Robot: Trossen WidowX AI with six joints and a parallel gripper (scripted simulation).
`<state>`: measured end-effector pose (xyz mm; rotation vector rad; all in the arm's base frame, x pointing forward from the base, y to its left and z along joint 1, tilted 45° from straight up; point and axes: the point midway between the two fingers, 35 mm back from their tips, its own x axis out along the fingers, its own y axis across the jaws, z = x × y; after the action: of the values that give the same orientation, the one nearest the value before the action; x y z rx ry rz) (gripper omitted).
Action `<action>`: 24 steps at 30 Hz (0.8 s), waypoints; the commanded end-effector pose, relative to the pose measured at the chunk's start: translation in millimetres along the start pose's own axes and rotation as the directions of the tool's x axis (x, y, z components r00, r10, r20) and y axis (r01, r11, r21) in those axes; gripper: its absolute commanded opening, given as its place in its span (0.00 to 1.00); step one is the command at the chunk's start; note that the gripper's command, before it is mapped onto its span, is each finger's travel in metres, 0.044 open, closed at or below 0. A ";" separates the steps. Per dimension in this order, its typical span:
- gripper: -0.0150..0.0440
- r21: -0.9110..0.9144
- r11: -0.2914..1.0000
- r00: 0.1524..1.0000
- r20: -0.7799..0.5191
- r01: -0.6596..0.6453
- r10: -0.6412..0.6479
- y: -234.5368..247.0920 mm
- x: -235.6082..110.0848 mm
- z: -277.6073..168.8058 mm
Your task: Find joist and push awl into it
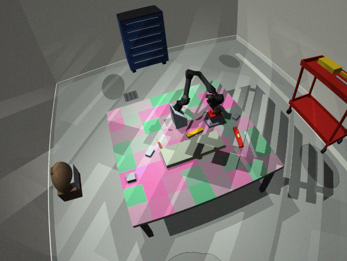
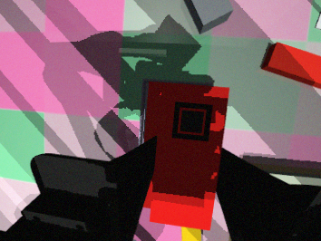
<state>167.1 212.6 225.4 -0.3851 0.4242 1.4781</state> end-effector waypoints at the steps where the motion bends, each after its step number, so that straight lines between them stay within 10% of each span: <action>1: 0.25 -0.018 1.000 1.000 0.016 -0.003 0.003 7.0 -1.6 3.1; 24: 0.25 -0.021 1.000 1.000 0.010 -0.004 0.004 2.0 33.1 -5.9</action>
<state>164.7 234.2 209.4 -0.3982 0.3912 1.4925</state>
